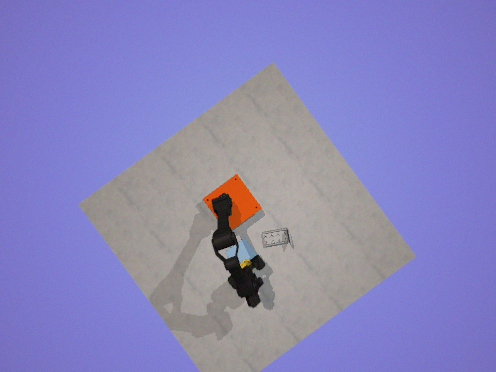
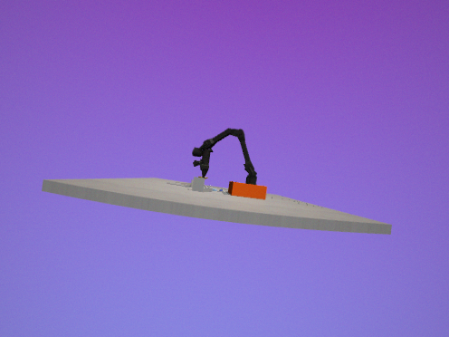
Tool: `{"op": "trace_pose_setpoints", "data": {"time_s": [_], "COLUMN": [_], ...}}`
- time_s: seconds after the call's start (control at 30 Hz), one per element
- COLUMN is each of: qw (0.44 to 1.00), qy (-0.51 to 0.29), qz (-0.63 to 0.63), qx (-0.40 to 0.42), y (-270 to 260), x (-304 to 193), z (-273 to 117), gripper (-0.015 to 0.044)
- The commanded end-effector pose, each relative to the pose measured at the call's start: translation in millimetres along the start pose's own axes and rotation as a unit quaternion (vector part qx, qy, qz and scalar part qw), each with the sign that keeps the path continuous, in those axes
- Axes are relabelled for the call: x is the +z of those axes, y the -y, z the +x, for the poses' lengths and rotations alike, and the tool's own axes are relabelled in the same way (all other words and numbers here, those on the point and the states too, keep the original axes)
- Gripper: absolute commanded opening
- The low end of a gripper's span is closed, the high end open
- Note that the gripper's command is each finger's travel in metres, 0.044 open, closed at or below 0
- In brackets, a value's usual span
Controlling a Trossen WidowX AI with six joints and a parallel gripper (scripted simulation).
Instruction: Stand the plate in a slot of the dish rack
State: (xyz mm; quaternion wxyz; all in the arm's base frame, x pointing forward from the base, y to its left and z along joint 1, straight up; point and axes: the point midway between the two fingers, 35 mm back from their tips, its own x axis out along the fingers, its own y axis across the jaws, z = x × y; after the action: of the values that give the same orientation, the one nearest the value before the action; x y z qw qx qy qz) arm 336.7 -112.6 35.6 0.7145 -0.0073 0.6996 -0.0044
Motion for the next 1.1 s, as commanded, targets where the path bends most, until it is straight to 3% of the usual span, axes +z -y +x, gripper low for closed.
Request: {"op": "trace_pose_setpoints", "data": {"time_s": [0.0, 0.53, 0.73, 1.07], "qw": [1.0, 1.0, 1.0, 0.987], "qy": [0.004, 0.004, 0.004, 0.003], "qz": [0.002, 0.002, 0.005, 0.163], "qx": [-0.001, -0.001, -0.001, 0.003], "y": [0.7, 0.7, -1.0, -83.8], "x": [2.9, 1.6, 0.6, -29.4], "z": [-23.8, -100.0, -109.2, -110.2], "gripper": [0.0, 0.0, 0.0, 0.0]}}
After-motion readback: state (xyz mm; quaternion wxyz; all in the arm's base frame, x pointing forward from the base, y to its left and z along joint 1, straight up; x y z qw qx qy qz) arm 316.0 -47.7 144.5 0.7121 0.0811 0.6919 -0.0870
